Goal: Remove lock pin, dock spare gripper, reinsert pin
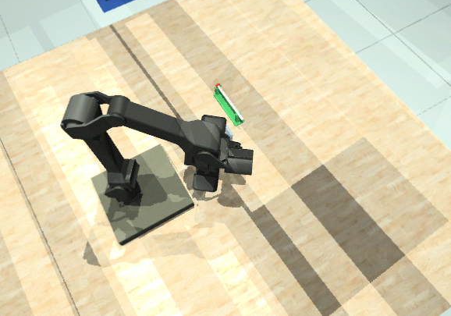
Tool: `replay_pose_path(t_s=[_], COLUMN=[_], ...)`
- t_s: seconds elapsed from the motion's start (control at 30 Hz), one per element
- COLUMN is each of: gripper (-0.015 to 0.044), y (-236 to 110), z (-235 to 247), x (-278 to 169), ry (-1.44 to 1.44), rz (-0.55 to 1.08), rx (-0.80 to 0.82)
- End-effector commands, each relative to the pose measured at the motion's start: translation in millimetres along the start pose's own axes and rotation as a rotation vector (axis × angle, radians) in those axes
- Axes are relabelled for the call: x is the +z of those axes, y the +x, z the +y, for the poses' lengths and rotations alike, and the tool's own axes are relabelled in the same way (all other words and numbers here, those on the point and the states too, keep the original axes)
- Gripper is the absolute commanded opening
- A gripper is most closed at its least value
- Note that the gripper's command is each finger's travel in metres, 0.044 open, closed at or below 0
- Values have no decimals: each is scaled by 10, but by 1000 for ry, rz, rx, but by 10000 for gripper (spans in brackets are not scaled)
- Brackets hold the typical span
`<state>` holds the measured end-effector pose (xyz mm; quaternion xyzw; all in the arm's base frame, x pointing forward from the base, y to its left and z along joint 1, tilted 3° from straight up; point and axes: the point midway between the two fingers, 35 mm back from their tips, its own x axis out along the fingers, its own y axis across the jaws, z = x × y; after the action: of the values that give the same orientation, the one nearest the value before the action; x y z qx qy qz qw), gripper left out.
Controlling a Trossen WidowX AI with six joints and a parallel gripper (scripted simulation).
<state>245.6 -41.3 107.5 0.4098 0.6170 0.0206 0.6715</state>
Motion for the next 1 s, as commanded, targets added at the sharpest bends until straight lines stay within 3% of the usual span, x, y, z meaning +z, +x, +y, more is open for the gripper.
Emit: replay_pose_path(t_s=[0.0, 0.8, 0.97], gripper=[0, 0, 0], y=[-12, -266, -278], z=[76, 499, 511], x=[-97, -375, -375], ry=[78, 565, 580], rz=[56, 322, 329], rx=[78, 464, 475])
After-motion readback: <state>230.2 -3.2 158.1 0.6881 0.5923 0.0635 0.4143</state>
